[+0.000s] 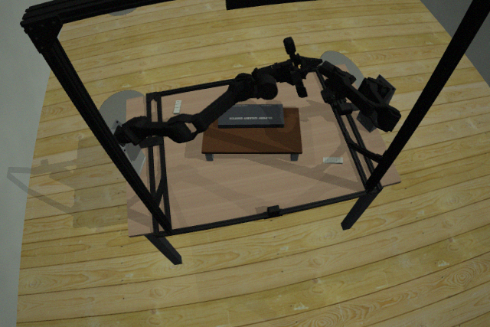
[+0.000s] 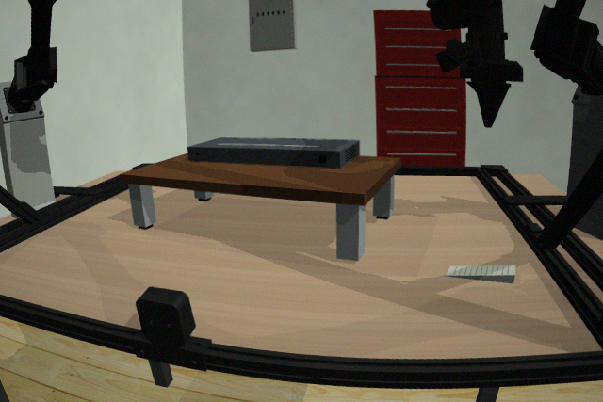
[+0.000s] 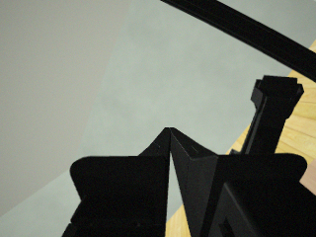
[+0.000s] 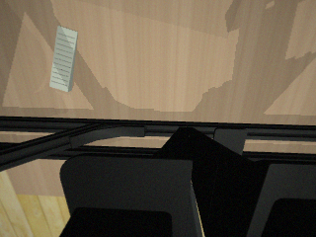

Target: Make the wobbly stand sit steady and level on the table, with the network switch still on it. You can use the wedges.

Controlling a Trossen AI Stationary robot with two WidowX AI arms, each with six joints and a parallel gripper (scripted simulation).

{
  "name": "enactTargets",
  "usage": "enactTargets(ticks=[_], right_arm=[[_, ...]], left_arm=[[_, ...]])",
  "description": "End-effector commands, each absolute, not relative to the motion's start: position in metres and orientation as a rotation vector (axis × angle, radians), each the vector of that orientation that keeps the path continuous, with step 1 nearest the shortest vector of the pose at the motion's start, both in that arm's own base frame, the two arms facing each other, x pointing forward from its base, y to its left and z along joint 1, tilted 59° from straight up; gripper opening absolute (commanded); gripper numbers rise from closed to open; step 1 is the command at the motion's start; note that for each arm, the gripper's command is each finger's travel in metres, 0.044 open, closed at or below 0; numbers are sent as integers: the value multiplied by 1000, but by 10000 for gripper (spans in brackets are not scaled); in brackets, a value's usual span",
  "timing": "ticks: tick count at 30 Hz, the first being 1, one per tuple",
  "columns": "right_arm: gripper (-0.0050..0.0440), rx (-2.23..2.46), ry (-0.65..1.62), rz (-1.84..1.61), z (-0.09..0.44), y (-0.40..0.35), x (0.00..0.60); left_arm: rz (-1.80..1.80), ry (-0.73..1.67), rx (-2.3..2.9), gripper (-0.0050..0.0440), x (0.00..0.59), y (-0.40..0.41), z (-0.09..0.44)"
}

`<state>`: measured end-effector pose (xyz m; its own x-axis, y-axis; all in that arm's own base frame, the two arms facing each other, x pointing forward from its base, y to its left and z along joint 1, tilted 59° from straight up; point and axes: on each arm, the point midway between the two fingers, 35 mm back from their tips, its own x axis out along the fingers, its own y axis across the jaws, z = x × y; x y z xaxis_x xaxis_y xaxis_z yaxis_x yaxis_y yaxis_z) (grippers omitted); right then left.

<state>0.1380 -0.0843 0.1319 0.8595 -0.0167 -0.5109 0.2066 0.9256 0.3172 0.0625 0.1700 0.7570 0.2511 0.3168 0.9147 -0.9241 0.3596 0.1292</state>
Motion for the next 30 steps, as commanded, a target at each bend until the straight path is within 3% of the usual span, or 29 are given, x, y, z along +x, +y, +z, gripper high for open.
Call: enactTargets(ticks=[1,6,13,23,30], right_arm=[[0,374,526,-120,132,-84,138],[0,374,526,-120,132,-84,138],[0,374,526,-120,132,-84,138],[0,374,526,-120,132,-84,138],[0,374,526,-120,132,-84,138]], left_arm=[[987,-1076,912,0,45,125,780],[1000,-1254,1051,0,23,67,797],[991,-1239,1037,0,26,69,792],[1002,-1407,1152,0,4,19,804],[994,-1342,1111,0,12,36,800]])
